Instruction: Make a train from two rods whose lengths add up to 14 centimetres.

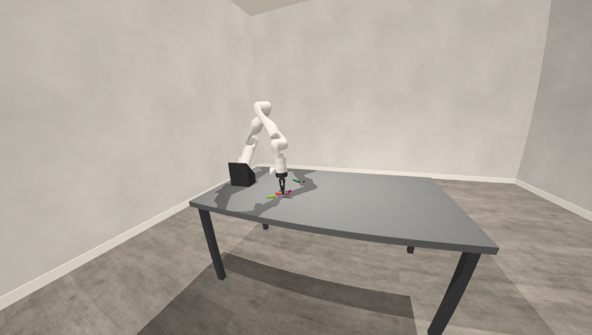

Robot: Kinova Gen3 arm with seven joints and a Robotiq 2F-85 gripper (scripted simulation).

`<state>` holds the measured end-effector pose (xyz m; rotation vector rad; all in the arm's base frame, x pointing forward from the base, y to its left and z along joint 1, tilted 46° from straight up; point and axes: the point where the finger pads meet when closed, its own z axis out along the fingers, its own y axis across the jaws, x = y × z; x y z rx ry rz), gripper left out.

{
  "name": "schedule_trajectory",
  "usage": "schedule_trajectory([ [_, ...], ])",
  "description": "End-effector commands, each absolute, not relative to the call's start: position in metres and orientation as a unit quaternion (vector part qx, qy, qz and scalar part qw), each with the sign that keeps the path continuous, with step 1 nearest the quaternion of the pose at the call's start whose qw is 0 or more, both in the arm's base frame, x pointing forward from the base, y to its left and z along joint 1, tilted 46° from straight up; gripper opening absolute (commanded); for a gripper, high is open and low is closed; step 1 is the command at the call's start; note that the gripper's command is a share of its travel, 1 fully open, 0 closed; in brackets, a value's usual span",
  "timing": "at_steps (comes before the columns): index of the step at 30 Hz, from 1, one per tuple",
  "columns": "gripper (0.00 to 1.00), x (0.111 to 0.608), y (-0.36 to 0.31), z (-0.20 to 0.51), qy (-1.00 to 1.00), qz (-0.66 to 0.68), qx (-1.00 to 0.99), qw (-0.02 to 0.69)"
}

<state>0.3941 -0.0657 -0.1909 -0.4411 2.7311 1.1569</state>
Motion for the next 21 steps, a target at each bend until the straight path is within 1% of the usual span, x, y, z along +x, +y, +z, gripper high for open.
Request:
schedule_trajectory([
  [1,0.05,0.3913,-0.0654,-0.1931,0.909,0.384,-0.149,0.069],
  [21,0.05,0.3883,-0.0671,-0.1951,0.909,0.384,-0.147,0.069],
])
